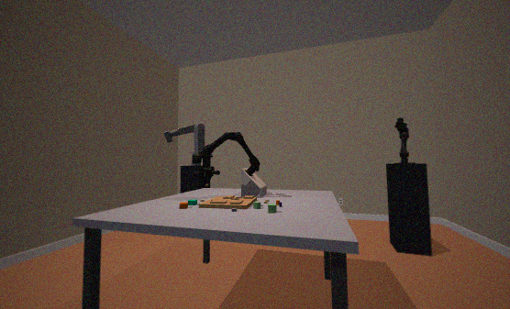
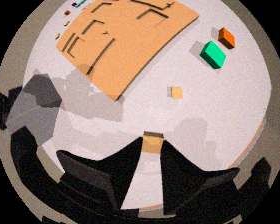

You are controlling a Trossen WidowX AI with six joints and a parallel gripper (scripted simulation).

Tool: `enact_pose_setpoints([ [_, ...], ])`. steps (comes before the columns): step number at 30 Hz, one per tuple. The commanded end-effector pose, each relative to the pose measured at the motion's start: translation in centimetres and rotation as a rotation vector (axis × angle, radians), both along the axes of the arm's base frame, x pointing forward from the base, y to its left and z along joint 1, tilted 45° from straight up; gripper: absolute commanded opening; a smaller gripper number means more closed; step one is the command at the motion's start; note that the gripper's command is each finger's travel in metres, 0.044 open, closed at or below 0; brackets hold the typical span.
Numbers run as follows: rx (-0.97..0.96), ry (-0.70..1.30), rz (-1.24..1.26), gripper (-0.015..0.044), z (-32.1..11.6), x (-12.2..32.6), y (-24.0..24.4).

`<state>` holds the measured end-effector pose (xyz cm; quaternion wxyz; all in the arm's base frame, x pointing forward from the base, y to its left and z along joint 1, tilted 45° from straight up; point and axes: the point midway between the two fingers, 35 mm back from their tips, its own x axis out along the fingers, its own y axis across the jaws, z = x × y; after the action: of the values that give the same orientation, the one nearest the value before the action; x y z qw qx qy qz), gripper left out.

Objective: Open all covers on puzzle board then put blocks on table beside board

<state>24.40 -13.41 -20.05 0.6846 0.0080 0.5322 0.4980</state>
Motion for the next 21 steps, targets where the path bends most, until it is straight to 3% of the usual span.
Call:
enact_pose_setpoints([
  [1, -0.009, -0.009, 0.008, 0.008, -0.4, 0.2, -0.1],
  [21, -0.01, -0.009, 0.007, 0.008, -2.9, 0.3, 2.1],
])
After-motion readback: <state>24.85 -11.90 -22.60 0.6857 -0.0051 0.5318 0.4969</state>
